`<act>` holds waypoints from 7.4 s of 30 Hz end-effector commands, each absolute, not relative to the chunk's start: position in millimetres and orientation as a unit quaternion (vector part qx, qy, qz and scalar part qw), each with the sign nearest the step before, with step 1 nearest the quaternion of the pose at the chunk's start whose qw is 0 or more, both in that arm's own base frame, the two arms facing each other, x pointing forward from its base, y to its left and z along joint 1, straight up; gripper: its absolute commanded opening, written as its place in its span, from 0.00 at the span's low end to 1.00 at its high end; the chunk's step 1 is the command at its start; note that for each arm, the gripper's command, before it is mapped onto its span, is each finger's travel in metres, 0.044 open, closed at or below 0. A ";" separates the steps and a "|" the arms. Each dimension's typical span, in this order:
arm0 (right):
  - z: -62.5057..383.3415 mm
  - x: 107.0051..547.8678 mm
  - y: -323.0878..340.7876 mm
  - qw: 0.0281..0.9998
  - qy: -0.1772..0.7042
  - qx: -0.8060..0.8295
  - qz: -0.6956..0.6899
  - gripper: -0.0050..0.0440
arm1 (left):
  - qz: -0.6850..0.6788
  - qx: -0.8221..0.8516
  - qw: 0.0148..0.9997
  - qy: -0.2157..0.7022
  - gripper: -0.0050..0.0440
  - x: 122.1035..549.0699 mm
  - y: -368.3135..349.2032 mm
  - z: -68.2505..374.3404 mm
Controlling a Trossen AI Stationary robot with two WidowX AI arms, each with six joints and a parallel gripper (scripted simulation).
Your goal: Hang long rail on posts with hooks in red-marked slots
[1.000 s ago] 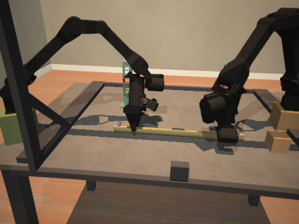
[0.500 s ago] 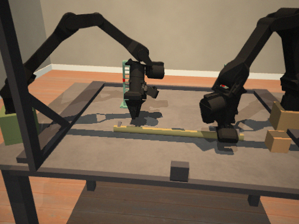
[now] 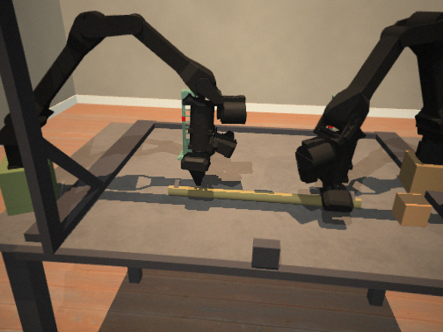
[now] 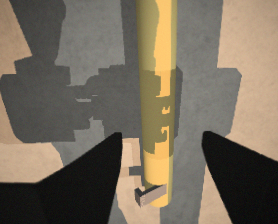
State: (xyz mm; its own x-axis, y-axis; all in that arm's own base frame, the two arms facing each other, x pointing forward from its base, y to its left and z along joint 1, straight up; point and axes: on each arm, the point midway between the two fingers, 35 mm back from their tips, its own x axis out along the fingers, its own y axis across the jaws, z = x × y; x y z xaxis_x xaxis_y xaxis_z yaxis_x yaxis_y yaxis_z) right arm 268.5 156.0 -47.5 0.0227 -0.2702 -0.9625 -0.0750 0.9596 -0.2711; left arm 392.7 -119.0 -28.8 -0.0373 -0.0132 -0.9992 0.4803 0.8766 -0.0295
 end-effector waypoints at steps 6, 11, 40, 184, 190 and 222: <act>-42.2 271.8 158.5 0.712 0.689 -0.119 -0.066 0.00 | -0.075 0.253 0.717 0.645 0.56 386.0 -136.4 -20.5; -42.2 271.8 158.5 0.712 0.689 -0.119 -0.066 0.00 | -0.070 0.257 0.716 0.645 0.56 384.7 -136.6 -23.0; -42.2 271.8 158.5 0.712 0.689 -0.119 -0.066 0.00 | -0.070 0.261 0.706 0.655 0.56 388.4 -122.8 -66.4; 23.5 275.8 142.1 0.703 0.694 0.075 0.133 0.00 | -0.259 0.076 0.669 0.692 0.00 393.1 -113.5 6.3; 22.9 275.8 140.0 0.698 0.691 0.098 0.158 0.00 | -0.282 0.053 0.660 0.694 0.00 394.2 -111.9 5.9; -3.9 275.0 139.8 0.698 0.691 0.101 0.160 0.00 | -0.291 0.043 0.656 0.695 0.00 396.3 -111.7 -22.6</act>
